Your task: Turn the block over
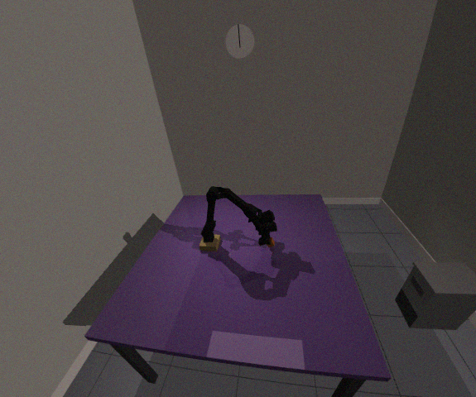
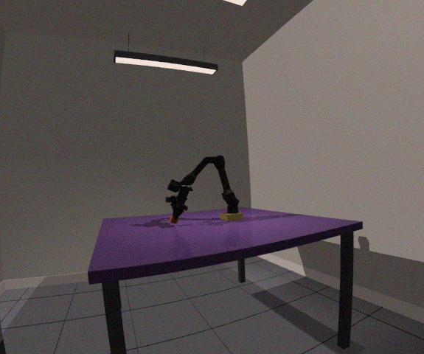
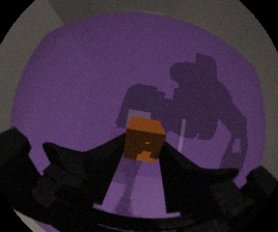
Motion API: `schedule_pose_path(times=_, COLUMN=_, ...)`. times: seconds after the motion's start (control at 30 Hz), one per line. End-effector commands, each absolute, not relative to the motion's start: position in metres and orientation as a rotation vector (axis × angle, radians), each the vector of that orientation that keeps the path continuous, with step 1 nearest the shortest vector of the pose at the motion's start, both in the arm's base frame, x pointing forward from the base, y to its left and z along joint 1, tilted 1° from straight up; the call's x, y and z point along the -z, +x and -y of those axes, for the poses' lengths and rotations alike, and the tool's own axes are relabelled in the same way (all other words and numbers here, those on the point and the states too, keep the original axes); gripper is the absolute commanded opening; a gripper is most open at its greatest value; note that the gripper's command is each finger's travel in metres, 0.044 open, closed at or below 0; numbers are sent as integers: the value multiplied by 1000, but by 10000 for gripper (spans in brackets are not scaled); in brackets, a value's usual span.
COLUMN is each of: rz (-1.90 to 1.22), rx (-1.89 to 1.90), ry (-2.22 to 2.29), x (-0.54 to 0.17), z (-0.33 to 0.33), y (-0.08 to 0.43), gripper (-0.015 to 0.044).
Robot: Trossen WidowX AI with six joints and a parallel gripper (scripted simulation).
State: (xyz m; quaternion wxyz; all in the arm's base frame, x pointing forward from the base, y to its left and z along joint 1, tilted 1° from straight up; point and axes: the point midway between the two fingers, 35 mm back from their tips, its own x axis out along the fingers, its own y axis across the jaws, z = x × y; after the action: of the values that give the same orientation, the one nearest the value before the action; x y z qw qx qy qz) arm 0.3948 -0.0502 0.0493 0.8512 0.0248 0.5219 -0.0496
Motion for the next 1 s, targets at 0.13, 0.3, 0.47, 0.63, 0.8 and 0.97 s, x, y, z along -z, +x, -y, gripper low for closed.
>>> schedule_pose_path(times=0.13, rz=-995, rx=102, ry=45, x=-56, z=50, y=392, gripper=0)
schedule_pose_path(times=0.3, rz=-992, rx=102, ry=45, x=-56, z=50, y=392, gripper=0)
schedule_pose_path(times=0.47, rz=-924, rx=103, ry=41, x=-46, z=51, y=399, gripper=0)
schedule_pose_path(times=0.63, rz=-845, rx=104, ry=38, x=-36, z=51, y=403, gripper=0)
schedule_pose_path(times=0.8, rz=-767, rx=105, ry=34, x=-29, z=52, y=406, gripper=0)
schedule_pose_path(times=0.97, rz=-688, rx=106, ry=29, x=-24, z=52, y=405, gripper=0)
